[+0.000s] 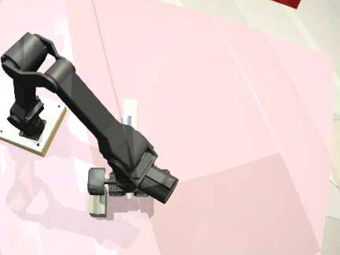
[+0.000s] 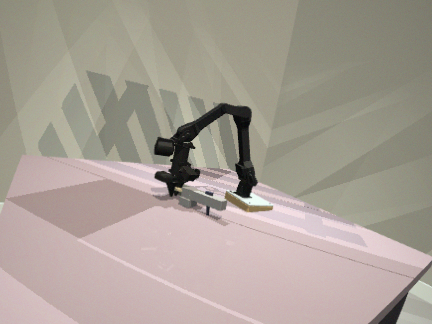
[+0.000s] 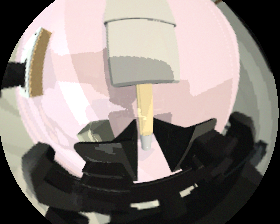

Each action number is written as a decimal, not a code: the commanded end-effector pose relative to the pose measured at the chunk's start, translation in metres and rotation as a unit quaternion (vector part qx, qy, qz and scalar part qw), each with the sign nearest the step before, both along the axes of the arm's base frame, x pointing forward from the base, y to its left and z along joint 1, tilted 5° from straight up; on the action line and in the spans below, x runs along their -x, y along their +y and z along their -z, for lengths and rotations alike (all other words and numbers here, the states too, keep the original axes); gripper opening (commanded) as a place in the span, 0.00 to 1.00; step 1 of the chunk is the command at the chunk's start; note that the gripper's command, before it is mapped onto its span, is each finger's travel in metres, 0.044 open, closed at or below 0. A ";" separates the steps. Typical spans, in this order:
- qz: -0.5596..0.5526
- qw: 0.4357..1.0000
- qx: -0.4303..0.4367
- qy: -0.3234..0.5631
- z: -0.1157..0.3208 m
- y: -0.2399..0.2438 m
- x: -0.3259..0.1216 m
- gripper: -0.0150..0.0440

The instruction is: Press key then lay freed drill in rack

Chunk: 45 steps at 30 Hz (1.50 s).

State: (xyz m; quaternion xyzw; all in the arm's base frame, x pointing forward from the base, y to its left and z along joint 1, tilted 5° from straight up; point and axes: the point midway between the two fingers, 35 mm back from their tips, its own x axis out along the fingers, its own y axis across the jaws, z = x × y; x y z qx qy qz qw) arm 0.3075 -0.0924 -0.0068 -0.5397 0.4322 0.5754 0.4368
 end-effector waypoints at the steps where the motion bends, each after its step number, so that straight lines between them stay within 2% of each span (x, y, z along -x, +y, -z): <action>1: 0.000 1.000 0.000 0.000 0.000 0.000 0.000 0.31; 6: 0.000 1.000 0.000 0.000 0.000 0.000 0.000 0.25; 45: 0.002 1.000 0.000 0.002 0.000 -0.038 -0.007 0.25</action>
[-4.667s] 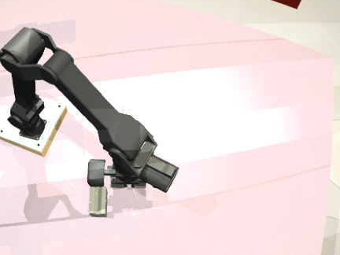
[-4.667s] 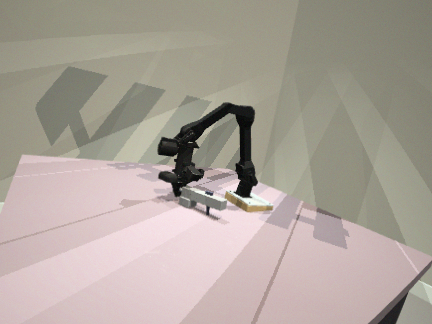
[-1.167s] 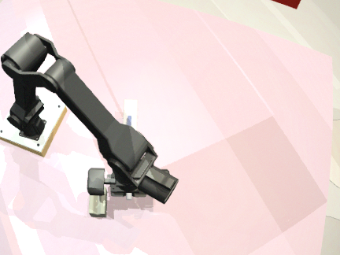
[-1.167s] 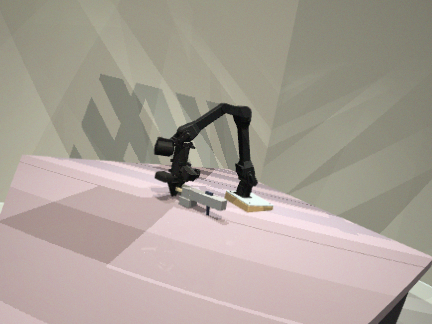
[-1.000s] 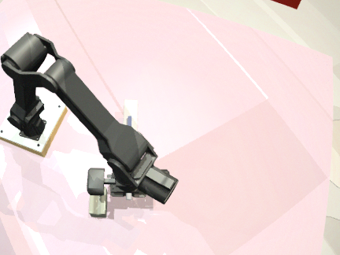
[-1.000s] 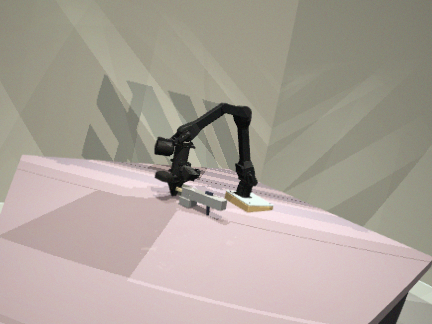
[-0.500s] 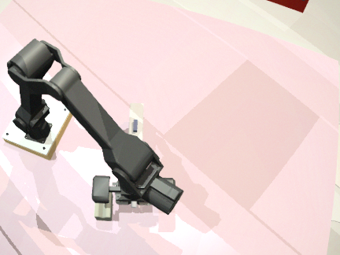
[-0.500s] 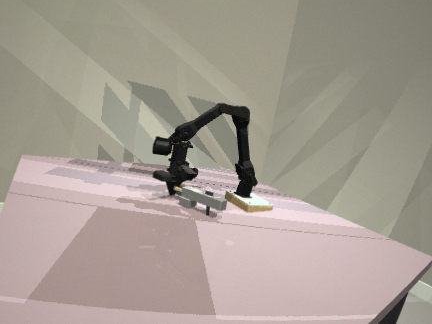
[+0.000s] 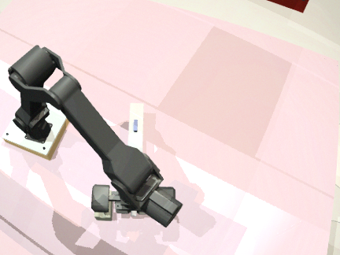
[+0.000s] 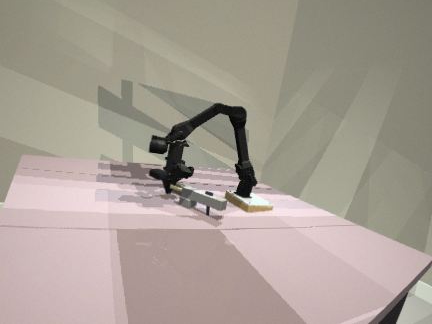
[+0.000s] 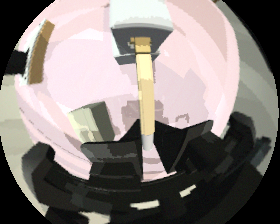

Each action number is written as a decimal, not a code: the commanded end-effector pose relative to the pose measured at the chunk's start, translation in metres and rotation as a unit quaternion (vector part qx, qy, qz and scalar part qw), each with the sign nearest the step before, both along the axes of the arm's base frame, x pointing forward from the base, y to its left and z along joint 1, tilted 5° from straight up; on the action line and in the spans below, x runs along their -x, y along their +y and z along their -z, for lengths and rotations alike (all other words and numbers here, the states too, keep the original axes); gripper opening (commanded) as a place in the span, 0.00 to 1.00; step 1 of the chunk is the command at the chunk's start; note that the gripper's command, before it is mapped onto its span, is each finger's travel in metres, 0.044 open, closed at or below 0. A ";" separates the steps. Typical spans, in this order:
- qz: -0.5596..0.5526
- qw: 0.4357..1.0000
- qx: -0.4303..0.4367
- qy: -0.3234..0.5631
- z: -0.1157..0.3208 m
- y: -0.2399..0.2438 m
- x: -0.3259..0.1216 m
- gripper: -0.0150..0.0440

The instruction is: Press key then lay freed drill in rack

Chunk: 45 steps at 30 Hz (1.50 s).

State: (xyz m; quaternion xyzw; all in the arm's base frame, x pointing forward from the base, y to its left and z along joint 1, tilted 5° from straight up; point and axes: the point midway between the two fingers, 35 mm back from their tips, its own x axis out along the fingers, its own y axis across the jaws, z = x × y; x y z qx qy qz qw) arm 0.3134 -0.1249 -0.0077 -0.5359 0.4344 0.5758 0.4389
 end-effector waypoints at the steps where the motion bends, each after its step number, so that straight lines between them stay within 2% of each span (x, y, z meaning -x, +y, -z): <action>1: -0.001 1.000 0.002 -0.001 -0.001 -0.007 -0.002 0.25; 23: -0.001 1.000 0.003 -0.001 0.002 -0.039 -0.009 0.25; 45: -0.001 1.000 0.003 -0.001 -0.012 -0.035 -0.008 0.25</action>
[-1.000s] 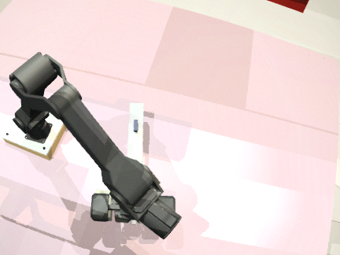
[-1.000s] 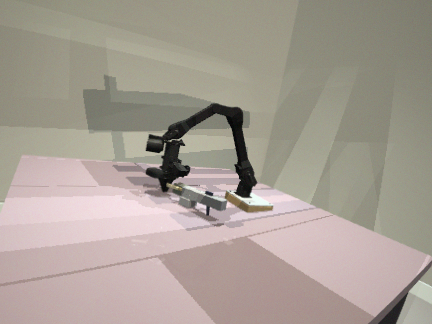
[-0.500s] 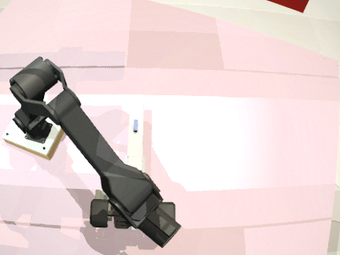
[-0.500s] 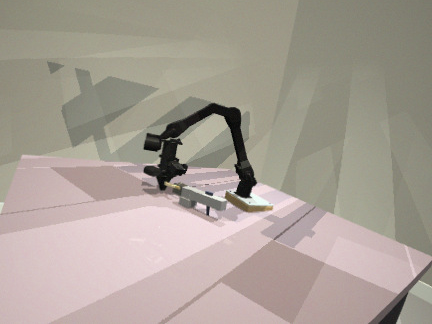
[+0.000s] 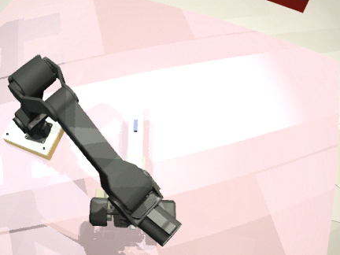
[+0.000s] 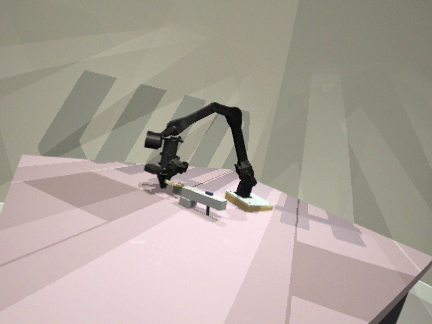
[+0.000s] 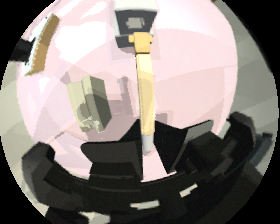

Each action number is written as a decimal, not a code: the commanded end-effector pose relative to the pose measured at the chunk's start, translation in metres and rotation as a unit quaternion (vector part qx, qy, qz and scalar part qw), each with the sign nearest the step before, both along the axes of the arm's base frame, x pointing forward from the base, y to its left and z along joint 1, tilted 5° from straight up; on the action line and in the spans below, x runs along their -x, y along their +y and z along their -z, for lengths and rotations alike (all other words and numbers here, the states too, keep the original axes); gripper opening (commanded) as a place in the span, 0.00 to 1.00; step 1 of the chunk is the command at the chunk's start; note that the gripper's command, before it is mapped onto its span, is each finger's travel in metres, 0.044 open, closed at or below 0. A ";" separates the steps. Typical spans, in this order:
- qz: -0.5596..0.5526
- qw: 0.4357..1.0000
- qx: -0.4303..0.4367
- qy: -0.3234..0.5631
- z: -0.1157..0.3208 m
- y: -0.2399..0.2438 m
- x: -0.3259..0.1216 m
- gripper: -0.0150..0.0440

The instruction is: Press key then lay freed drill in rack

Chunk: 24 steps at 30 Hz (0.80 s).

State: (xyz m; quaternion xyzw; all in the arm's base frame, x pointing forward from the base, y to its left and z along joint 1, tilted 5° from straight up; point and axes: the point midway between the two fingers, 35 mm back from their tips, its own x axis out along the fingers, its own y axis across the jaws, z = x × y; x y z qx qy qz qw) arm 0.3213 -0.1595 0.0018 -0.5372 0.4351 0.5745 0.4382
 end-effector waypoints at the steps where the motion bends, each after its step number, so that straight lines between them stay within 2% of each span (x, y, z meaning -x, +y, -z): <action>1: -0.001 1.000 0.001 0.000 -0.003 0.000 0.000 0.25; 24: -0.001 1.000 0.001 0.000 -0.017 0.001 0.000 0.25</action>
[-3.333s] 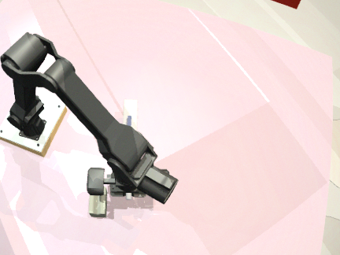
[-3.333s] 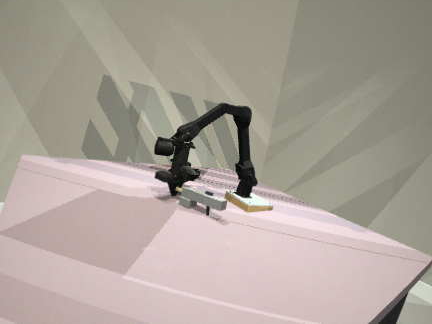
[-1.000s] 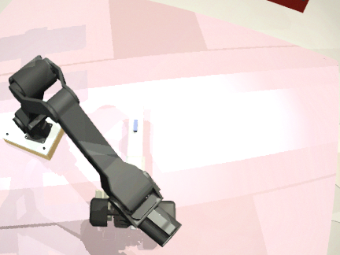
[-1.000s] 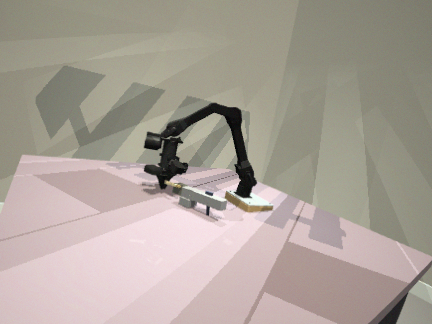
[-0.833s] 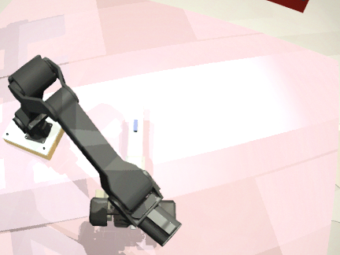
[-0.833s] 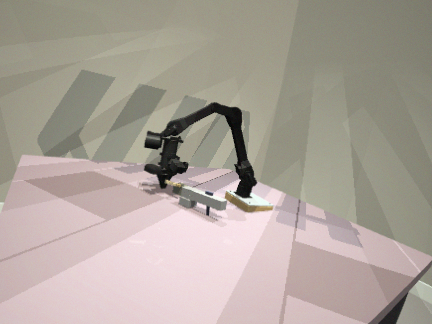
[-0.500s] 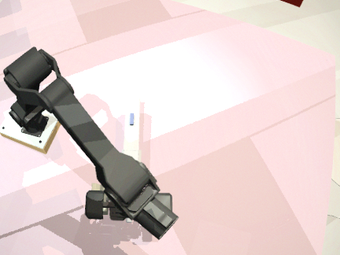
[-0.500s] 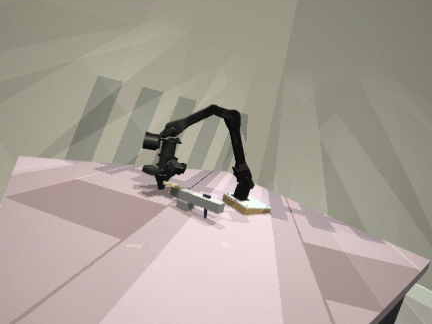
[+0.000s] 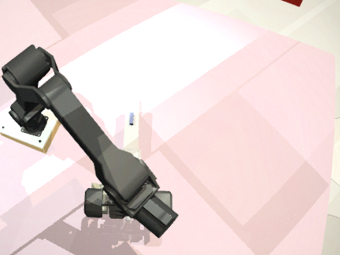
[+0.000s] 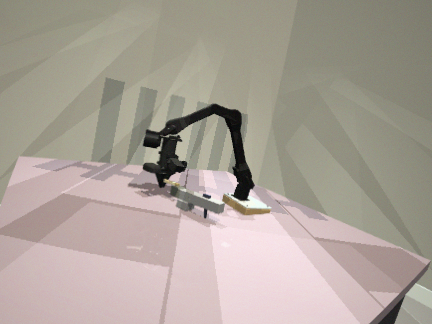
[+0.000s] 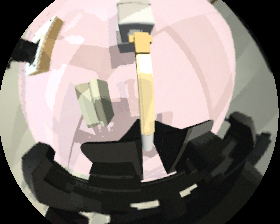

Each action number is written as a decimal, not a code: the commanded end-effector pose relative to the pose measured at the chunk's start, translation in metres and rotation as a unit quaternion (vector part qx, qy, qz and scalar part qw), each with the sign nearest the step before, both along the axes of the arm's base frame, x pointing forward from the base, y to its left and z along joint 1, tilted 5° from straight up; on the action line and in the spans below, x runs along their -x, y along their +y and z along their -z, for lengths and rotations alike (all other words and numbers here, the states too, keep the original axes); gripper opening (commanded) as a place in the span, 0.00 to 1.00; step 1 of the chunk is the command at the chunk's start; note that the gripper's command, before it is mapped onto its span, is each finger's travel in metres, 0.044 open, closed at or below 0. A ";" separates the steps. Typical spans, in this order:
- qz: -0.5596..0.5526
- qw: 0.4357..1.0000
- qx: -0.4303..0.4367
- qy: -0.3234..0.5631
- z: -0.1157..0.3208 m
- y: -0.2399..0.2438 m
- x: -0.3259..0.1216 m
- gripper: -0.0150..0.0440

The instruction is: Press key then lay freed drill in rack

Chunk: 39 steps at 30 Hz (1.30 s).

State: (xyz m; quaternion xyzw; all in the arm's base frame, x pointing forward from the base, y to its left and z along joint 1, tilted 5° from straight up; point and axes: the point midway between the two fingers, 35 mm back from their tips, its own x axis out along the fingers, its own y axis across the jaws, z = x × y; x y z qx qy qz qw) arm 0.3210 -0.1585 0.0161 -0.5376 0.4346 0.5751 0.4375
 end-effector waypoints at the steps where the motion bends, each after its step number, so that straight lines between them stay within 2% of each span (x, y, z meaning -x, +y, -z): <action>1: 0.000 1.000 0.001 0.000 -0.003 0.000 0.000 0.25; 27: 0.000 1.000 0.001 0.000 -0.017 0.000 0.000 0.25; 39: 0.000 1.000 0.001 0.001 -0.019 -0.009 0.020 0.25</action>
